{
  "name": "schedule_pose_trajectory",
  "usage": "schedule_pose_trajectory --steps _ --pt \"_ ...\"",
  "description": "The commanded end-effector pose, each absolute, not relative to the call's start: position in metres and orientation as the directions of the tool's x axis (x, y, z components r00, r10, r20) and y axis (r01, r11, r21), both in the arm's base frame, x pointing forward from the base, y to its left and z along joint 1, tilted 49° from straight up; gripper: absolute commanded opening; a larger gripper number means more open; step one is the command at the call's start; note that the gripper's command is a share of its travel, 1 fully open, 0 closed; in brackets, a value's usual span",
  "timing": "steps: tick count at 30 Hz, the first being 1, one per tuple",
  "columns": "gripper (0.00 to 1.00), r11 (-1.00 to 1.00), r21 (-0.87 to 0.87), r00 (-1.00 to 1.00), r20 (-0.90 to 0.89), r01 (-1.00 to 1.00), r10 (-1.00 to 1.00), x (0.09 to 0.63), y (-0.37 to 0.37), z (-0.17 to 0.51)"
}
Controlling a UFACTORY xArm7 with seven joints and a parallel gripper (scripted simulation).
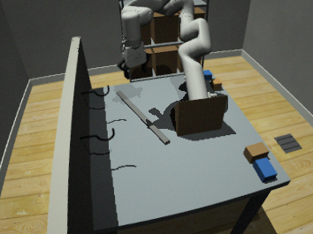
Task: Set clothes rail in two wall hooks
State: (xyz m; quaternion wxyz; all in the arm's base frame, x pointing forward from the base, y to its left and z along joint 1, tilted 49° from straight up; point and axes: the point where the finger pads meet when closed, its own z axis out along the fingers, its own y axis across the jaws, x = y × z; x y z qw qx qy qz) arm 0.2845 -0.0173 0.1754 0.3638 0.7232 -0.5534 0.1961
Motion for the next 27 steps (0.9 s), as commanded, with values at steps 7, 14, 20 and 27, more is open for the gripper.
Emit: schedule_pose_trajectory --steps 7,14,20,27 --pt "1.0 -0.126 0.306 0.31 0.686 -0.944 -0.658 0.284 -0.019 0.175" --pt "1.0 -0.126 0.306 0.31 0.687 -0.944 -0.658 0.283 -0.028 0.167" --pt "1.0 -0.126 0.306 0.31 0.687 -0.944 -0.658 0.282 -0.033 0.163" --pt "1.0 -0.126 0.306 0.31 0.687 -0.944 -0.658 0.281 -0.041 0.155"
